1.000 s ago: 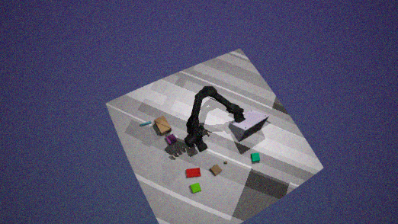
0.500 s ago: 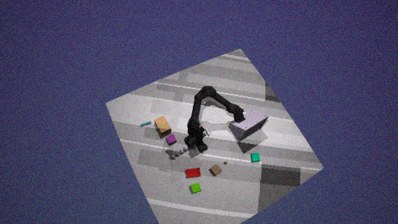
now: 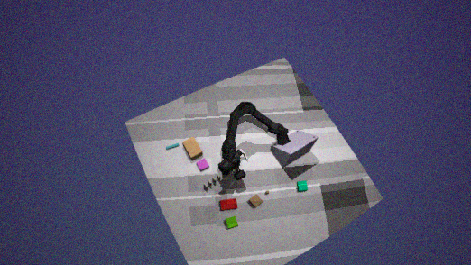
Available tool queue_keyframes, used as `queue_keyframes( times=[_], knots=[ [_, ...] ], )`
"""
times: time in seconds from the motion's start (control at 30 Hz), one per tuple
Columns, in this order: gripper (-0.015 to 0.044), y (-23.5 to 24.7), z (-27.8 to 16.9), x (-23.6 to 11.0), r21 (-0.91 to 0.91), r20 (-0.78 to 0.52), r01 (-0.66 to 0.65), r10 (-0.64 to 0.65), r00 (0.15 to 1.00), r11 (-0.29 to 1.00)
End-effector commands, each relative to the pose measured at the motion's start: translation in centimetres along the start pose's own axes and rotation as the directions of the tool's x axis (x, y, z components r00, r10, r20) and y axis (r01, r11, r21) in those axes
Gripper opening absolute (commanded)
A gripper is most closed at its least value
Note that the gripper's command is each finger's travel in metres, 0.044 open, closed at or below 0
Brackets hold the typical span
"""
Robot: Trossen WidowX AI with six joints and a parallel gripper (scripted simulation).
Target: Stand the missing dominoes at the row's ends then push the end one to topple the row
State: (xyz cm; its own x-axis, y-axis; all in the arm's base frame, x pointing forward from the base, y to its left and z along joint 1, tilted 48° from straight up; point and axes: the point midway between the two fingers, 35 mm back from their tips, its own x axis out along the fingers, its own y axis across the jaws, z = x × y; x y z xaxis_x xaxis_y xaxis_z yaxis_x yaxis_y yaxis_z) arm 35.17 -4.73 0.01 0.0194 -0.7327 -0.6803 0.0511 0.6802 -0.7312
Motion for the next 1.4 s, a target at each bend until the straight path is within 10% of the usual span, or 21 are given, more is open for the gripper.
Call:
queue_keyframes(
  times=[0.0,0.3,0.5,0.67,1.07,1.37],
  knots=[
    [0.044,0.1,0.2,-1.0,-0.004,0.002,0.0,0.0,1.0,1.0],
    [0.044,0.1,0.0,-13.0,-0.001,-0.002,-0.006,0.006,1.0,1.0],
    [0.044,0.1,-0.1,-13.0,-0.016,-0.002,-0.006,0.006,1.0,1.0],
    [0.044,-0.8,-2.6,-11.1,-0.411,-0.002,-0.005,0.004,1.0,0.911],
    [0.044,-2.6,-11.0,-5.6,-0.997,-0.004,-0.004,-0.002,1.0,0.08],
    [0.044,-2.6,-11.2,-5.5,-0.998,-0.004,-0.004,-0.002,1.0,0.064]
  ],
)
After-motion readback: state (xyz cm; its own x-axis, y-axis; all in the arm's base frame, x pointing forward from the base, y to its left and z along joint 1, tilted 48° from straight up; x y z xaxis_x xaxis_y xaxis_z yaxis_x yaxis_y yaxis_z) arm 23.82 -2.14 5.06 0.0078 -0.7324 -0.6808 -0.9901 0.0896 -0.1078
